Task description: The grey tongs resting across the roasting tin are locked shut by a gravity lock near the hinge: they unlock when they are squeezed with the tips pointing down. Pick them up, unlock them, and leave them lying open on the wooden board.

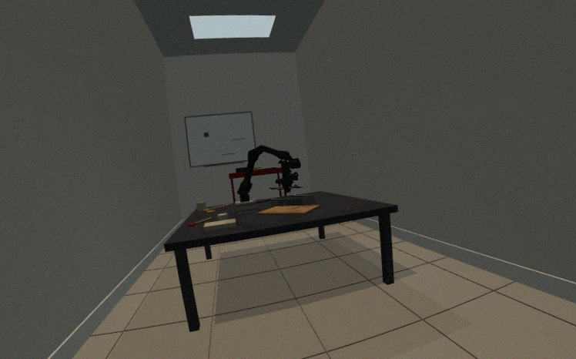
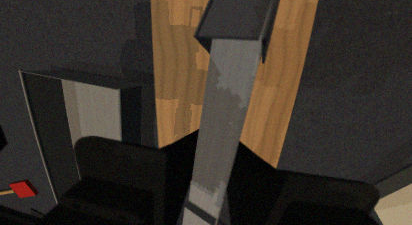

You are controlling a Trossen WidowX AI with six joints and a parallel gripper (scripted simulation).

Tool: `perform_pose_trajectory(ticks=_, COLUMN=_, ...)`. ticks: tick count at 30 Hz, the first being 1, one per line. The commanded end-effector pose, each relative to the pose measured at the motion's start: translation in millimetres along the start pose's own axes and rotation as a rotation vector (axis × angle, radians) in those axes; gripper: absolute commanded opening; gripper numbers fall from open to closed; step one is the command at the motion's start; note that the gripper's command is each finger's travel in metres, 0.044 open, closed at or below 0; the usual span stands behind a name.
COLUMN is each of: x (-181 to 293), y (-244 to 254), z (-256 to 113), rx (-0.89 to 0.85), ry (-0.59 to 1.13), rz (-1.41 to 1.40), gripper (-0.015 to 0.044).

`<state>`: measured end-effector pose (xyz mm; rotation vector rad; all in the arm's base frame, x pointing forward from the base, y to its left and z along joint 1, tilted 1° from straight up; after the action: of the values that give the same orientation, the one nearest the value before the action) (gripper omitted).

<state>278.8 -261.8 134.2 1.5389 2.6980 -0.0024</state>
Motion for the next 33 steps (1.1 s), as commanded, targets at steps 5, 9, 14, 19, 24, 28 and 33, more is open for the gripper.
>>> perform_pose_trajectory(ticks=5, x=-5.3, y=-12.1, z=-0.7, rx=-0.002, ry=0.0, rz=-0.091, gripper=-0.015)
perform_pose_trajectory(ticks=9, x=-5.3, y=-12.1, z=-0.7, rx=-0.002, ry=0.0, rz=-0.091, gripper=-0.015)
perform_pose_trajectory(ticks=14, x=-5.7, y=-12.0, z=-0.2, rx=-0.007, ry=-0.028, rz=-0.092, gripper=-0.015)
perform_pose_trajectory(ticks=19, x=-6.4, y=-11.7, z=0.7, rx=-0.021, ry=-0.11, rz=-0.094, gripper=-0.015)
perform_pose_trajectory(ticks=24, x=-6.1, y=-11.7, z=1.1, rx=-0.036, ry=-0.194, rz=-0.091, gripper=-0.015)
perform_pose_trajectory(ticks=28, x=-5.6, y=-11.7, z=0.9, rx=-0.048, ry=-0.263, rz=-0.092, gripper=-0.015)
perform_pose_trajectory(ticks=33, x=-4.3, y=-11.9, z=0.1, rx=-0.063, ry=-0.35, rz=-0.093, gripper=-0.015)
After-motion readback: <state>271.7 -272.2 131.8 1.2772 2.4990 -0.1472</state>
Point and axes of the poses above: the point midway between the two fingers, 35 mm back from their tips, its own z axis out along the fingers, its own y axis across the jaws, x = y × z, the point moved 4 cm from there along -z, back along the fingers, and after that the axes turned 8 degrees about z, right-handed, at the moved point
